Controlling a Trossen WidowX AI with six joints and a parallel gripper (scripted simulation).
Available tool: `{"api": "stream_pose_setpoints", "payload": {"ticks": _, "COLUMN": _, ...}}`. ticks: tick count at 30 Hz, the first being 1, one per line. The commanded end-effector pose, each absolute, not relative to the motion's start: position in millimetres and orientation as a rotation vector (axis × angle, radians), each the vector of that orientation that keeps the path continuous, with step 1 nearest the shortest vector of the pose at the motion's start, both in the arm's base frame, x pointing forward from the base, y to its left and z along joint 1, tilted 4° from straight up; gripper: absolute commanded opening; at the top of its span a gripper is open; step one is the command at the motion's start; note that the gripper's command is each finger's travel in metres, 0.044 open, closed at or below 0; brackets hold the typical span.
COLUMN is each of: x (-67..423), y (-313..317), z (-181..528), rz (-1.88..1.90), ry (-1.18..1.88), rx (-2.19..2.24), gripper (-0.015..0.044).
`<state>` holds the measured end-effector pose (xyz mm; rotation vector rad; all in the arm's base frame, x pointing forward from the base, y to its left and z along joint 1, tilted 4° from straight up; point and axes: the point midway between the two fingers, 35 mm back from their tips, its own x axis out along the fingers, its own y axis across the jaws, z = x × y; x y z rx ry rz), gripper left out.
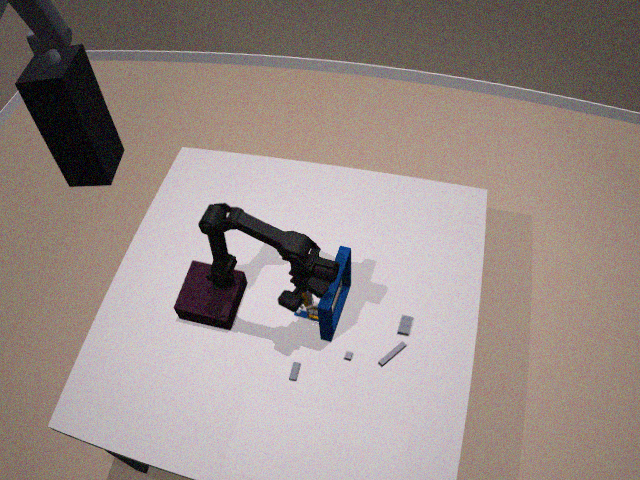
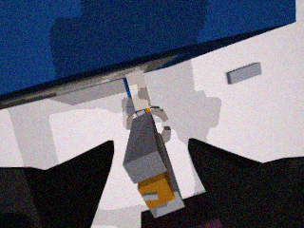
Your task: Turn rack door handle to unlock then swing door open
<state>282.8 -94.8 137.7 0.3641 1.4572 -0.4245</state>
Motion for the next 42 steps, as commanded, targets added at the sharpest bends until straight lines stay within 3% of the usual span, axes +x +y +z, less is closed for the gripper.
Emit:
{"api": "stream_pose_setpoints", "payload": {"ticks": 1, "x": 283.2, "y": -94.5, "z": 137.7, "rz": -0.253, "ry": 1.486, "rx": 0.183, "gripper": 0.0298}}
{"api": "stream_pose_setpoints", "payload": {"ticks": 18, "x": 283.1, "y": -94.5, "z": 137.6, "rz": 0.381, "ry": 1.476, "rx": -0.493, "gripper": 0.0298}}
{"api": "stream_pose_setpoints", "payload": {"ticks": 35, "x": 283.1, "y": -94.5, "z": 137.6, "rz": 1.012, "ry": 1.267, "rx": -1.153, "gripper": 0.0298}}
{"api": "stream_pose_setpoints", "payload": {"ticks": 42, "x": 283.1, "y": -94.5, "z": 137.6, "rz": 1.066, "ry": 1.238, "rx": -1.209, "gripper": 0.0298}}
